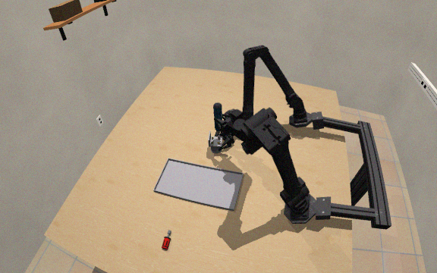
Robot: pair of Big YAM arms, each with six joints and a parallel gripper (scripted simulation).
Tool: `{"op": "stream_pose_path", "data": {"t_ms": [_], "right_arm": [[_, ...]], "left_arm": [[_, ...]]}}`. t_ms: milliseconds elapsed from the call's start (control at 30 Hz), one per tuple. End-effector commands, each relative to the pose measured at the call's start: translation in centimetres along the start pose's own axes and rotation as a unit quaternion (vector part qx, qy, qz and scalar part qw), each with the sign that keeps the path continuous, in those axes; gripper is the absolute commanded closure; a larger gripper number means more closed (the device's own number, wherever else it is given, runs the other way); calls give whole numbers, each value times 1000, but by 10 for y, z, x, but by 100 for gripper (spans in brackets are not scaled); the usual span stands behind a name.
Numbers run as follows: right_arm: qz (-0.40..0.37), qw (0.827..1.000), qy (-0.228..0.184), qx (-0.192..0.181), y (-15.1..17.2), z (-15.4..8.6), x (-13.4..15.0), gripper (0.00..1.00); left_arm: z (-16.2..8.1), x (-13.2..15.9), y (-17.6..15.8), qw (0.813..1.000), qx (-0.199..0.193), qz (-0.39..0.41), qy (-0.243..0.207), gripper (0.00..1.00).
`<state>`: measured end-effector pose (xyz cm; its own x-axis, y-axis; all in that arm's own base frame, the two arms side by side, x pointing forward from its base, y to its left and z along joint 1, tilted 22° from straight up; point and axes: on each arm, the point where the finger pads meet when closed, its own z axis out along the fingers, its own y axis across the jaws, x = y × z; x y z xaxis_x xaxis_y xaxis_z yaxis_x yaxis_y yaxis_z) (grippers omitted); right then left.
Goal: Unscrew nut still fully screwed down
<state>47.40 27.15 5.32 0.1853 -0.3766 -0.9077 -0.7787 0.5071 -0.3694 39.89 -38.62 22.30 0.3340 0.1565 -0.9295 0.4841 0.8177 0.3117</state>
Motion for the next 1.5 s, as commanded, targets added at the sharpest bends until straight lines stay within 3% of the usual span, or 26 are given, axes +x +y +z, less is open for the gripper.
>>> {"op": "stream_pose_path", "data": {"t_ms": [0, 967, 1067, 1467], "right_arm": [[-3, 1000, -6, 3, -3, 3, -6, 41], [-3, 1000, -6, 3, -3, 3, -6, 41], [-3, 1000, -6, 3, -3, 3, -6, 41], [-3, 1000, -6, 3, -3, 3, -6, 41]], "left_arm": [[5, -6, 6, 1000, -7, -9, -18, 58], [6, -10, 2, 1000, -4, -6, -19, 58], [4, 0, 6, 1000, -7, -9, -14, 58], [6, -10, 2, 1000, -4, -6, -19, 58]]}}
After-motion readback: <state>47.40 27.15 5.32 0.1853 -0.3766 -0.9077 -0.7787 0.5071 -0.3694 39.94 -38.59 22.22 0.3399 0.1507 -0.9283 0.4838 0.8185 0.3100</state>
